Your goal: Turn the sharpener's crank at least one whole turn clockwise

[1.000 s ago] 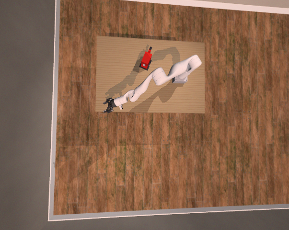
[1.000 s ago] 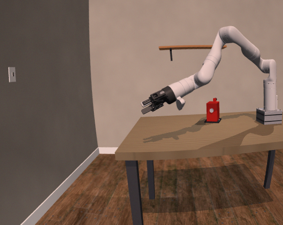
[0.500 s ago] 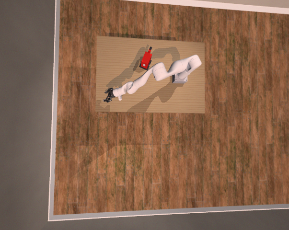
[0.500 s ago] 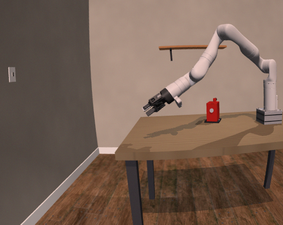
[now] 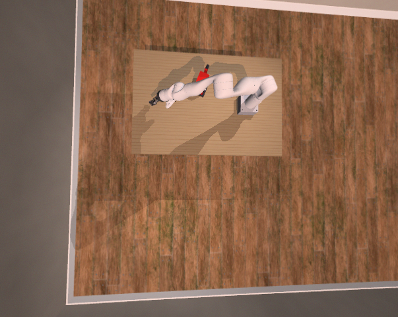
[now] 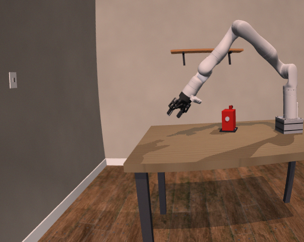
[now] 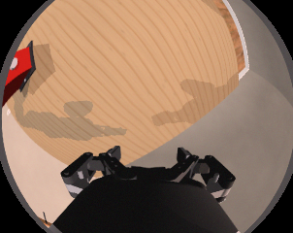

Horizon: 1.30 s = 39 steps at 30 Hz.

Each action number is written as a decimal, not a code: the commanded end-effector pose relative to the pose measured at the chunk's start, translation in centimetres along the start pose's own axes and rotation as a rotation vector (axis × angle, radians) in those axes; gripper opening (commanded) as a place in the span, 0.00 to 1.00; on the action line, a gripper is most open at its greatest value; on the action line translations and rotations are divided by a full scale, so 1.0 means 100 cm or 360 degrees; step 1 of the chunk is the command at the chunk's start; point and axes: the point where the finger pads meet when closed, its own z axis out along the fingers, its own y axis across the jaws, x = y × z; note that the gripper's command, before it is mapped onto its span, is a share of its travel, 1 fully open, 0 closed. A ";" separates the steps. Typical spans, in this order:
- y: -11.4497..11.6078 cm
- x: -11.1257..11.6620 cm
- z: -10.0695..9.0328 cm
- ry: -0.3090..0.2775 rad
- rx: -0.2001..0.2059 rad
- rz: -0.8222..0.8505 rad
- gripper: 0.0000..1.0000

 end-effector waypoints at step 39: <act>-0.399 0.020 -0.271 0.0529 0.1016 0.1905 1.00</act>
